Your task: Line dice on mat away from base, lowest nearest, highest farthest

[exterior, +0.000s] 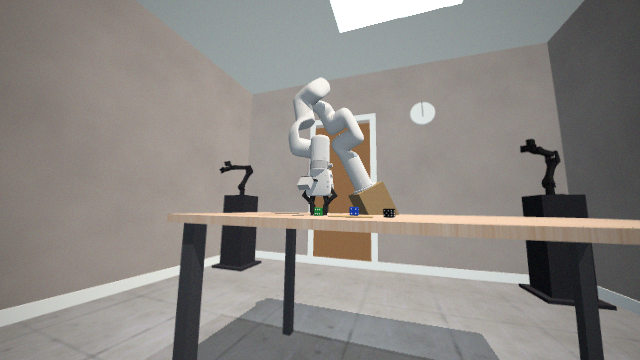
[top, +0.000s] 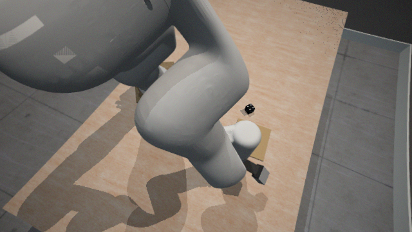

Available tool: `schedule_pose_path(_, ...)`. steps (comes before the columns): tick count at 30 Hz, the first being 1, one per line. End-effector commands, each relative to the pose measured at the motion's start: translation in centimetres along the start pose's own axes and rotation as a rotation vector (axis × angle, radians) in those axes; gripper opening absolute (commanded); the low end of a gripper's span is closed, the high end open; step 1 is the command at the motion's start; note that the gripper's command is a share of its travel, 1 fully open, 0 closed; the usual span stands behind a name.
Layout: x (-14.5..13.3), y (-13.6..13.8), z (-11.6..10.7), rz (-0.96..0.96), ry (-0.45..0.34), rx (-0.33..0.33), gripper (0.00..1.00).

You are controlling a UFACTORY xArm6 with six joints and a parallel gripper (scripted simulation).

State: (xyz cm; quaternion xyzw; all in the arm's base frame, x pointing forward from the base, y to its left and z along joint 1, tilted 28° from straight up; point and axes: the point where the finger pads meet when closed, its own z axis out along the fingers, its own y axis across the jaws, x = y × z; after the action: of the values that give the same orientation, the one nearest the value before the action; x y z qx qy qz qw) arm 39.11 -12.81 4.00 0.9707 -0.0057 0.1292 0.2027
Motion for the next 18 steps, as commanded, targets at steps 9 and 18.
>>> schedule_pose_path(9, 0.11, 0.02, -0.06, 0.0, 0.003, 0.0, 0.47)
schedule_pose_path(18, 0.11, 0.02, -0.06, 0.0, 0.003, 0.0, 0.27)
